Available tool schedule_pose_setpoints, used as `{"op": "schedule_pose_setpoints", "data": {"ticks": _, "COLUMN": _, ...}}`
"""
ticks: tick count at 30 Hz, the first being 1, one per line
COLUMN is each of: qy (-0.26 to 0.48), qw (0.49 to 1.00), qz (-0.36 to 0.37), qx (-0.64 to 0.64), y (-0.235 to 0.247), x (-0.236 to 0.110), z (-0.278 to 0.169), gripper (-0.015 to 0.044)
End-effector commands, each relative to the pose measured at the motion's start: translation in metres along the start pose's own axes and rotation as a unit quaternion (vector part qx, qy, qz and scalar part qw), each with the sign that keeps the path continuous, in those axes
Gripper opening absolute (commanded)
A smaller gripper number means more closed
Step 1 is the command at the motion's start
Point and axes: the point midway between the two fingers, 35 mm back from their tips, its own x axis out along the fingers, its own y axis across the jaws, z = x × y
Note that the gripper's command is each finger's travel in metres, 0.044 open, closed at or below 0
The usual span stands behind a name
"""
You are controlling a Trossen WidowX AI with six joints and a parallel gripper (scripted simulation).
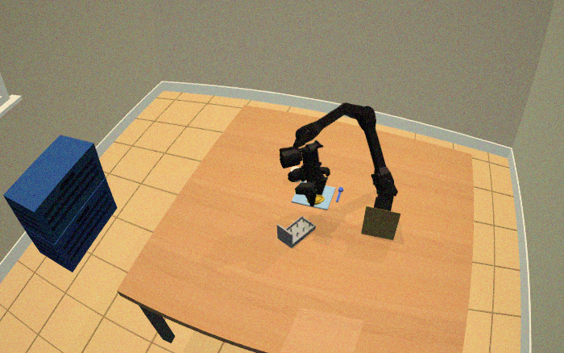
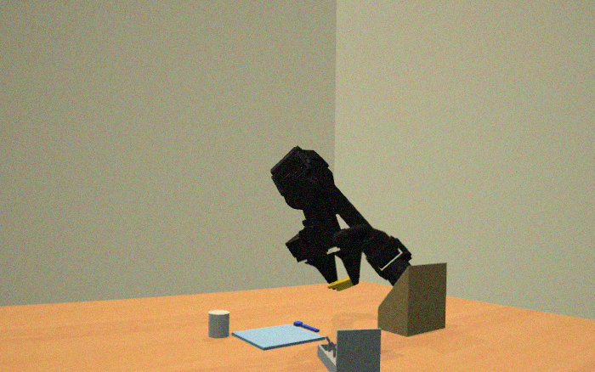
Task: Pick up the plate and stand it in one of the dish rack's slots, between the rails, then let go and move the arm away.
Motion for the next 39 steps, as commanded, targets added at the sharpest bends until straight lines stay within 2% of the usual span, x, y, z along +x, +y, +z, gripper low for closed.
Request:
{"op": "schedule_pose_setpoints", "data": {"ticks": 1, "qy": 0.012, "qw": 0.999, "qz": 0.035, "qx": -0.032, "y": -0.002, "x": 0.006, "z": 0.000, "gripper": 0.0000}}
{"op": "schedule_pose_setpoints", "data": {"ticks": 10, "qy": 0.030, "qw": 0.987, "qz": 0.113, "qx": -0.111, "y": -0.004, "x": 0.025, "z": 0.001, "gripper": 0.0000}}
{"op": "schedule_pose_setpoints", "data": {"ticks": 20, "qy": 0.016, "qw": 0.959, "qz": 0.203, "qx": -0.195, "y": -0.007, "x": 0.041, "z": 0.003, "gripper": 0.0000}}
{"op": "schedule_pose_setpoints", "data": {"ticks": 39, "qy": -0.102, "qw": 0.872, "qz": 0.339, "qx": -0.337, "y": -0.014, "x": 0.063, "z": 0.008, "gripper": 0.0000}}
